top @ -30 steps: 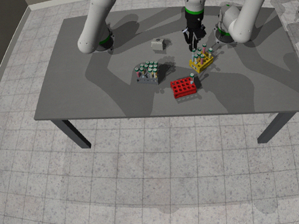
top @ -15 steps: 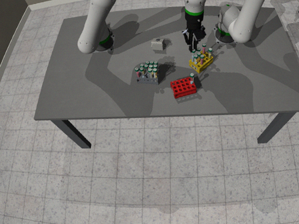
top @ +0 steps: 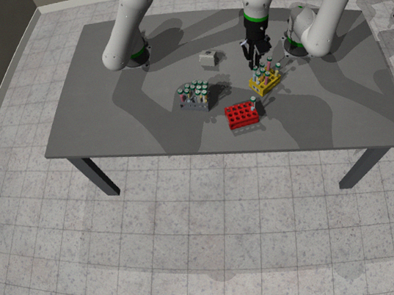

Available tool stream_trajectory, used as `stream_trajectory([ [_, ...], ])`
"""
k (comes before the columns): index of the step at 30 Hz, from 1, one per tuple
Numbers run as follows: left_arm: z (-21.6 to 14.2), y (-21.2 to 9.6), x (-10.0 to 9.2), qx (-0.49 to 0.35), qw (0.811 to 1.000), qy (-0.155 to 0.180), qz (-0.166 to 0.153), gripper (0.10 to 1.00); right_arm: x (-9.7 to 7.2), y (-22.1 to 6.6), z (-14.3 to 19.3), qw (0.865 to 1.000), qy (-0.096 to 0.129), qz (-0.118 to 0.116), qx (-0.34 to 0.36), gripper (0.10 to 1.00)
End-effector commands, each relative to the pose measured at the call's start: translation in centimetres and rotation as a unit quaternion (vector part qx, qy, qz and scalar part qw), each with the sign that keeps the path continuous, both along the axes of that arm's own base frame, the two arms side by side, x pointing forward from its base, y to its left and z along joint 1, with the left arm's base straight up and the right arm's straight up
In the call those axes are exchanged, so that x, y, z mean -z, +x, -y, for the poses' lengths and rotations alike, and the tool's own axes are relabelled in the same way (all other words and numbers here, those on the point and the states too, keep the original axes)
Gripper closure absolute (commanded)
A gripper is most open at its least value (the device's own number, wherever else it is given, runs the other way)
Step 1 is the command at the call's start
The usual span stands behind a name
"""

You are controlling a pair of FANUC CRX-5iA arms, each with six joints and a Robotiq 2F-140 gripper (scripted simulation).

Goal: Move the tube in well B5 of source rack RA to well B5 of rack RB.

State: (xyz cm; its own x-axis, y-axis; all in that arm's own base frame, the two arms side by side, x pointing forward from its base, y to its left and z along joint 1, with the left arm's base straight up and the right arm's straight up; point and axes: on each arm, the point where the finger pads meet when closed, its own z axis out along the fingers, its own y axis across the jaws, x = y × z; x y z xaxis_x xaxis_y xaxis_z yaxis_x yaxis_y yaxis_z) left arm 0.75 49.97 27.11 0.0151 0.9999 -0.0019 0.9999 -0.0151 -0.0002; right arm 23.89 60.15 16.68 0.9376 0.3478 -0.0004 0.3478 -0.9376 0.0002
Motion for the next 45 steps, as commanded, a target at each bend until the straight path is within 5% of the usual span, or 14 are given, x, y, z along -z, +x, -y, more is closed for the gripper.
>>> stream_trajectory([
  [1, 0.0, 0.0, -0.1, 0.000, 1.000, 0.001, 0.000, 0.999, -0.1, 0.0, 0.0, 1.000, 0.001, 0.001, 0.000, 0.999],
  [45, 0.0, 0.0, -0.1, 0.000, 1.000, 0.001, 0.000, 0.999, 1.5, 0.0, 0.0, 1.000, 0.001, 0.001, 0.000, 0.999],
])
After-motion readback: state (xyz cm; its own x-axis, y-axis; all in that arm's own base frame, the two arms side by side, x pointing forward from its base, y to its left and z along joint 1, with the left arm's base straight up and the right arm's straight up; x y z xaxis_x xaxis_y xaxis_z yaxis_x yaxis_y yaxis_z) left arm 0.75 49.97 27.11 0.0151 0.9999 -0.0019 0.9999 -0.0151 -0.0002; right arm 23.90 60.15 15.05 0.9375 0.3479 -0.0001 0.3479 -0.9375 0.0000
